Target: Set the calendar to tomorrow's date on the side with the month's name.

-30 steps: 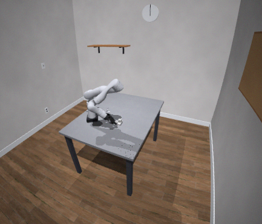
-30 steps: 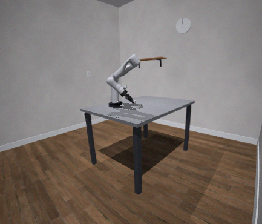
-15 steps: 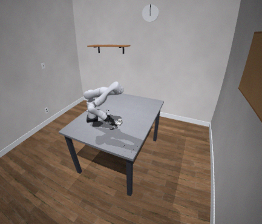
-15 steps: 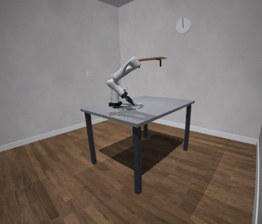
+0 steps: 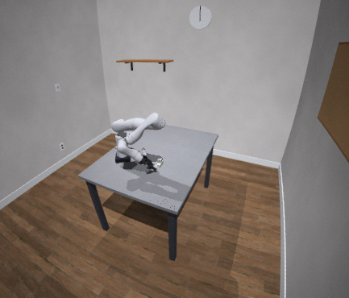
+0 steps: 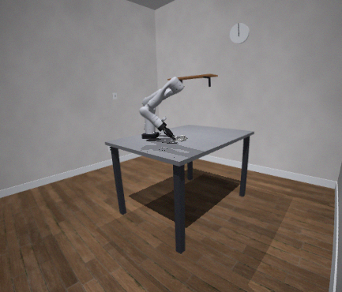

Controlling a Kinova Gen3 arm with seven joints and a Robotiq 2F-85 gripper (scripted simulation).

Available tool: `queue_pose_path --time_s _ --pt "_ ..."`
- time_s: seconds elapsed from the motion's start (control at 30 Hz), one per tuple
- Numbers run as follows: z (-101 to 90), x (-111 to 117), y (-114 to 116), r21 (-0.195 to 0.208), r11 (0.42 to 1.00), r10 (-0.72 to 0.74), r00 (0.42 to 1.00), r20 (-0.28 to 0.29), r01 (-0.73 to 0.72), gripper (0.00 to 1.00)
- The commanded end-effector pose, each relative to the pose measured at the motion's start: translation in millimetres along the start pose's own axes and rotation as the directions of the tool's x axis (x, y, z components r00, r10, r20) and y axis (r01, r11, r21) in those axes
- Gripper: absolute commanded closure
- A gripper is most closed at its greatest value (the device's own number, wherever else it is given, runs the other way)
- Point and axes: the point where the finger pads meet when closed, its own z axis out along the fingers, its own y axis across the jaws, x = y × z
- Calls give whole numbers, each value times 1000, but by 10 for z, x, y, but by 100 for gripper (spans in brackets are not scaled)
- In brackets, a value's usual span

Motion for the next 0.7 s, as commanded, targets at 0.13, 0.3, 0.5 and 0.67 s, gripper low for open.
queue_pose_path --time_s 0.13,0.3,0.5,0.67 --pt "56 -84 -12 3 1000 6 1000 5 -6 72" --pt "73 -101 -13 3 1000 6 1000 5 -6 72" --pt "90 -119 -13 3 1000 6 1000 5 -6 72" --pt "93 -122 -13 3 1000 6 1000 5 -6 72"
